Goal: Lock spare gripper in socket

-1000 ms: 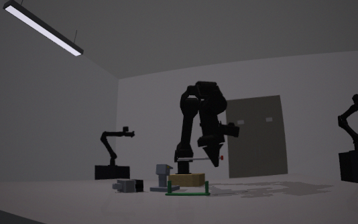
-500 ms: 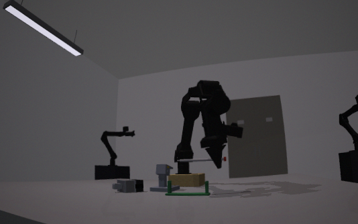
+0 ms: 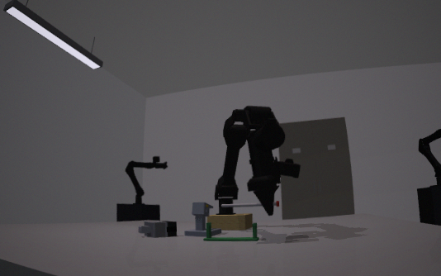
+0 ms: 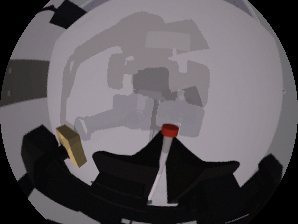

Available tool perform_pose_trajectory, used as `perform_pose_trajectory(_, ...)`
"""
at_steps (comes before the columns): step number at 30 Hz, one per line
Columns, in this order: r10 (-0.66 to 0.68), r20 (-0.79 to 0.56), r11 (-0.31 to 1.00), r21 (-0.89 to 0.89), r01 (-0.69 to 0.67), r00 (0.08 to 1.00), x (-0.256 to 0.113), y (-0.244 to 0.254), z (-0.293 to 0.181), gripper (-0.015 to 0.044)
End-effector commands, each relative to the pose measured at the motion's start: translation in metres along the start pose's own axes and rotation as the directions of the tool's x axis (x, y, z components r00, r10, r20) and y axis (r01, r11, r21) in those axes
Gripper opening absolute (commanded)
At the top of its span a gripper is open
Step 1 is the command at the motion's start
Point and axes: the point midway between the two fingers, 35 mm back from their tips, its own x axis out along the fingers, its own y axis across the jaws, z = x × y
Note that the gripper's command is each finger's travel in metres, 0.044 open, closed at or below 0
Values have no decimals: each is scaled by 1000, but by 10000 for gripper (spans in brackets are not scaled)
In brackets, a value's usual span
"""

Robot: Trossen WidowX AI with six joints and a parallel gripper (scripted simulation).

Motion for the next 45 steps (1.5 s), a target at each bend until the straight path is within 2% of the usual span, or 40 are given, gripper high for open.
perform_pose_trajectory(1, 1, -1, 1000, -4, -1, 1000, 6, 0, -1, 0)
perform_pose_trajectory(26, -1, 0, 1000, -5, 1, 1000, 42, -4, -5, 0)
perform_pose_trajectory(45, -2, 1, 1000, -5, 2, 1000, 43, -5, -5, 0)
